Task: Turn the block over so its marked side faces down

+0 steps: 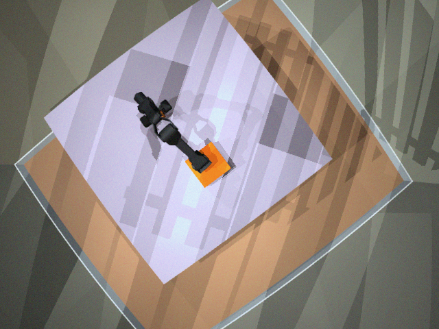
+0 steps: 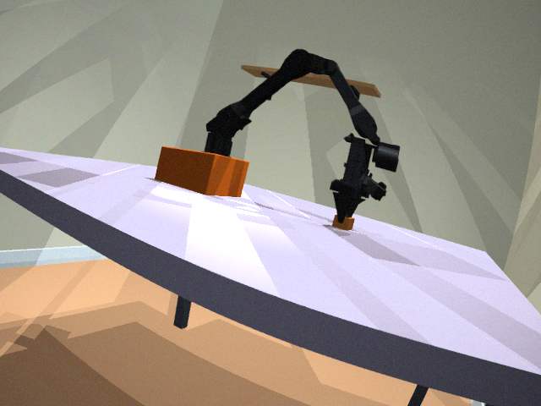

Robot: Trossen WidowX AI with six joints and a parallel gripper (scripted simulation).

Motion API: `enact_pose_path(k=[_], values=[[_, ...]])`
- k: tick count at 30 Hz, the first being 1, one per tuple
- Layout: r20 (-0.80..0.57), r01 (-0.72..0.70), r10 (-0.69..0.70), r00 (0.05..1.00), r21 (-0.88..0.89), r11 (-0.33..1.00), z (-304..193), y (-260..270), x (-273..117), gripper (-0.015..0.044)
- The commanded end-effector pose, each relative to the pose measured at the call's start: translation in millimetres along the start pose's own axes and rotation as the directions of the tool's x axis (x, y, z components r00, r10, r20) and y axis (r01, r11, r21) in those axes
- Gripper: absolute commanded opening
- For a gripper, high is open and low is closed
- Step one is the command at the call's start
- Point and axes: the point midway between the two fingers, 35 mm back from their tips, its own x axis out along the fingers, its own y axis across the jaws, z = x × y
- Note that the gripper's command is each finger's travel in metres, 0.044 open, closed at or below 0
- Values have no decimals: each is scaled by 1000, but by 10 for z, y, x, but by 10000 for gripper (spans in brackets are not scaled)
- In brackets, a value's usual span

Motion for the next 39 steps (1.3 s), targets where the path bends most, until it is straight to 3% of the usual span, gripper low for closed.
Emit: enact_pose_path(k=[1, 5, 12, 39], values=[[0, -2, 2, 1000, 3, 1000, 1, 3, -42, 90], [0, -2, 2, 1000, 3, 1000, 1, 3, -281, 0], [21, -2, 2, 1000, 2, 1000, 6, 4, -277, 0], [413, 2, -1, 911, -2, 1000, -2, 9, -169, 0]])
